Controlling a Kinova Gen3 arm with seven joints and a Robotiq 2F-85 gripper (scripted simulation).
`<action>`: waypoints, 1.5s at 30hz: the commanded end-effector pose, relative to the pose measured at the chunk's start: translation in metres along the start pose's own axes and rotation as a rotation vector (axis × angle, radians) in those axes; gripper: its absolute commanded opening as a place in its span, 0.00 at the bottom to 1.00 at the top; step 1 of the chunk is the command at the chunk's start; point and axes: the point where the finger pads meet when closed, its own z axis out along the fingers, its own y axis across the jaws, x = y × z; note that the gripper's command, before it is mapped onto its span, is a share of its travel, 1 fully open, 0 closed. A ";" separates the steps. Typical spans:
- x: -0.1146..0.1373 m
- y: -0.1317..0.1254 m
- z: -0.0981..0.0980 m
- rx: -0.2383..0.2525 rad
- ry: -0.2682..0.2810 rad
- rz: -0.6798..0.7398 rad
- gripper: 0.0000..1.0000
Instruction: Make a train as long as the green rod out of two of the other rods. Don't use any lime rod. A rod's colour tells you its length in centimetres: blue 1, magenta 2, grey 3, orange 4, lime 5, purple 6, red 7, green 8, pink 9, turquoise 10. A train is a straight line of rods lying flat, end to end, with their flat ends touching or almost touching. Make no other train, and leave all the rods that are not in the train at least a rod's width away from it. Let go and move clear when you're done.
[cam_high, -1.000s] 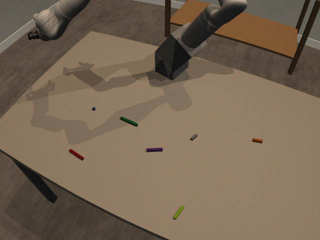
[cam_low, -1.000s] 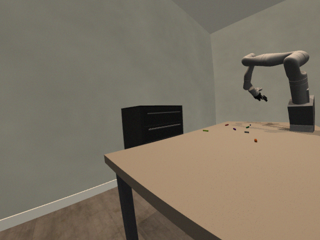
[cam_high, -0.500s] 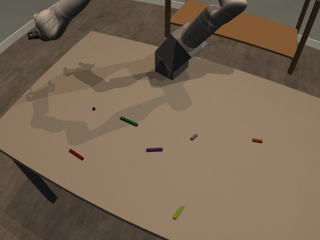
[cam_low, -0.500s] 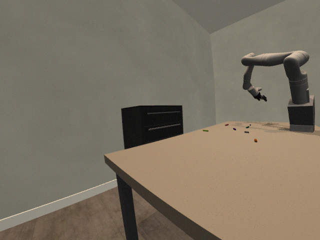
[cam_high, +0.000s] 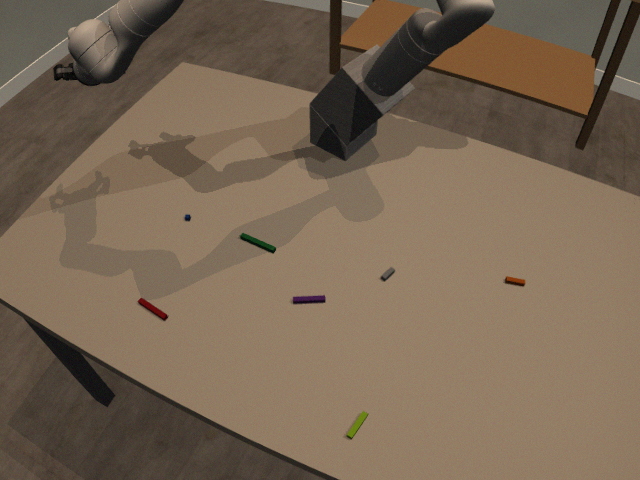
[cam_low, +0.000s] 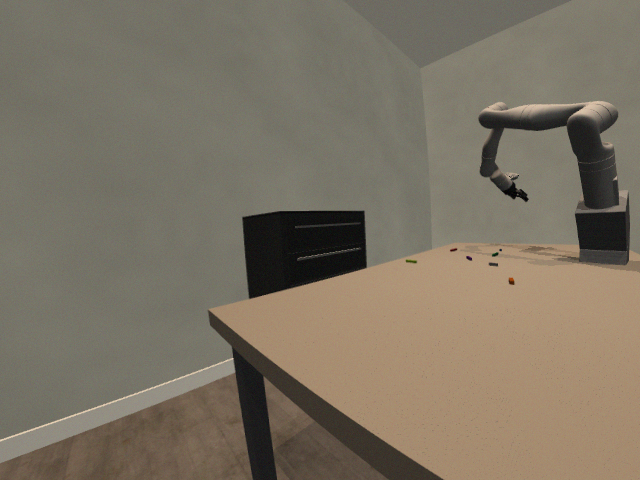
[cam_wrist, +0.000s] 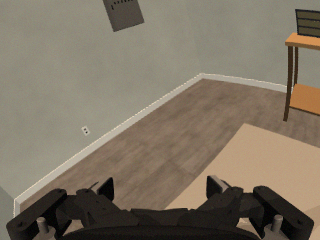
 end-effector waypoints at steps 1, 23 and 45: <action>-0.003 -0.010 -0.022 0.021 -0.002 0.020 1.00; -0.055 -0.013 -0.174 0.047 -0.077 0.310 1.00; -0.086 0.004 -0.253 0.042 -0.135 0.456 1.00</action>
